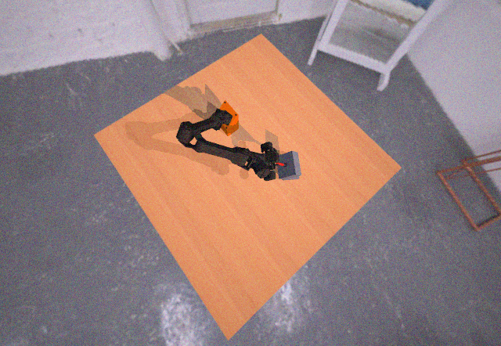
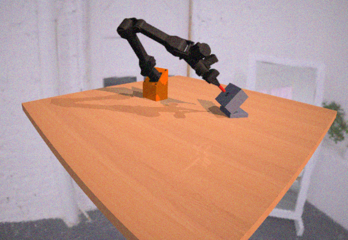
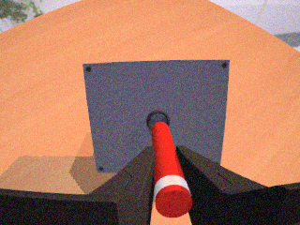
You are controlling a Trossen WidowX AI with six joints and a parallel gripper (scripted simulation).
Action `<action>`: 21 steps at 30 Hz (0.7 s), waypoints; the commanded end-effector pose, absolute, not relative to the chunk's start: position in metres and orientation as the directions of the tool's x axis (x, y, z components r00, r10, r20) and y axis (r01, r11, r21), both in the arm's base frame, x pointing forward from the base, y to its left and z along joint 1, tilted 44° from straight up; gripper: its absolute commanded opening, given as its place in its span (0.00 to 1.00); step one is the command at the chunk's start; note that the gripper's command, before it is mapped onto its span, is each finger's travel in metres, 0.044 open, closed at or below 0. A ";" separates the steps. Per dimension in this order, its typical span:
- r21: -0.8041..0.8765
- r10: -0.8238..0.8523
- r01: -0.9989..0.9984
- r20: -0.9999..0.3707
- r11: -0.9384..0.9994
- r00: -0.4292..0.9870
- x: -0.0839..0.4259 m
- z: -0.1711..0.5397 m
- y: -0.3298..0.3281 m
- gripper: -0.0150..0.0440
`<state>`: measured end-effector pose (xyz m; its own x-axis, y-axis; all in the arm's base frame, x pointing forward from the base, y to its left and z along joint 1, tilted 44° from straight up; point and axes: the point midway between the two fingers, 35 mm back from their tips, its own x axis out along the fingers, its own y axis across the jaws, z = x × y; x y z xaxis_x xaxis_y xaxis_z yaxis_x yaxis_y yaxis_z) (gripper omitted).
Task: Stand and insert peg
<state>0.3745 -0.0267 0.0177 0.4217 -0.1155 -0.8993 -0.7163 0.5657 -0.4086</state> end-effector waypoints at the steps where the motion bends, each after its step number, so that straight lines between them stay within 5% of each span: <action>1: -0.408 -0.111 -0.719 -0.899 0.563 0.423 0.377 0.013 -0.027 0.25; 21: -0.408 -0.115 -0.716 -0.900 0.566 0.421 0.379 0.009 -0.028 0.25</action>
<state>0.3789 -0.0279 0.0086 0.4225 -0.1154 -0.8990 -0.7159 0.5658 -0.4091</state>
